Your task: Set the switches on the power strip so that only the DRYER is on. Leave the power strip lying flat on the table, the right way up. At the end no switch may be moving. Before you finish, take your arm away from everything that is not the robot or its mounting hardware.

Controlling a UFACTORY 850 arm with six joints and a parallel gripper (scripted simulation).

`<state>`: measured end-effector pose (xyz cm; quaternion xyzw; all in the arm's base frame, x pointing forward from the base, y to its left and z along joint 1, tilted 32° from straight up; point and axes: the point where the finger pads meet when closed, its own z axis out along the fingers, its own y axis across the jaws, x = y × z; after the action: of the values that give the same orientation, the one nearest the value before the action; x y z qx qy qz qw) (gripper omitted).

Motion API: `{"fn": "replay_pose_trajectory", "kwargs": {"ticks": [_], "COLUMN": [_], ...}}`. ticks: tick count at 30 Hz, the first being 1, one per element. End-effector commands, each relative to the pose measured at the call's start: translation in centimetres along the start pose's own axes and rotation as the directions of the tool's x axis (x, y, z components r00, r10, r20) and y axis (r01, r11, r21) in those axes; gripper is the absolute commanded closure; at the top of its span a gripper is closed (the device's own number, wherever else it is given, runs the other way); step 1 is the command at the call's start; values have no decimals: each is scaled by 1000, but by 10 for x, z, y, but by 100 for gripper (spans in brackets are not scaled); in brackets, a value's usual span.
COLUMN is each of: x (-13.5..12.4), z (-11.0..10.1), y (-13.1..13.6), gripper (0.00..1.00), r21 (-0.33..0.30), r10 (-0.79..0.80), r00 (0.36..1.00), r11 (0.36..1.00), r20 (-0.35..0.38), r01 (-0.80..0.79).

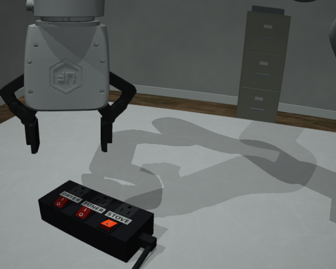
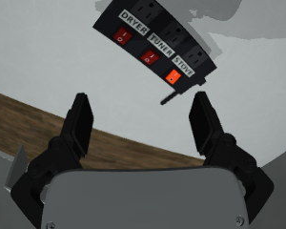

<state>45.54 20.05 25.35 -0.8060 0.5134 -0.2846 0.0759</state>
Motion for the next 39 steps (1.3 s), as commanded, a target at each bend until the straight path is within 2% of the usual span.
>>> {"fn": "replay_pose_trajectory", "kwargs": {"ticks": [1, 6, 12, 14, 15, 39], "x": [13, 24, 28, 28, 28, 28], "z": [20, 35, 40, 40, 40, 40], "y": [-10, -15, -16, -16, -16, -16], "gripper": [0, 0, 0, 0, 100, 100], "r21": [-10, 0, 0, 0, -3, -3], "r10": [-274, -493, -714, -714, -749, -749], "r00": [962, 870, 699, 699, 661, 661], "r11": [962, 870, 700, 700, 662, 662], "r20": [16, 13, 26, 26, 34, 34], "r01": [274, 493, 715, 715, 750, 750]}}
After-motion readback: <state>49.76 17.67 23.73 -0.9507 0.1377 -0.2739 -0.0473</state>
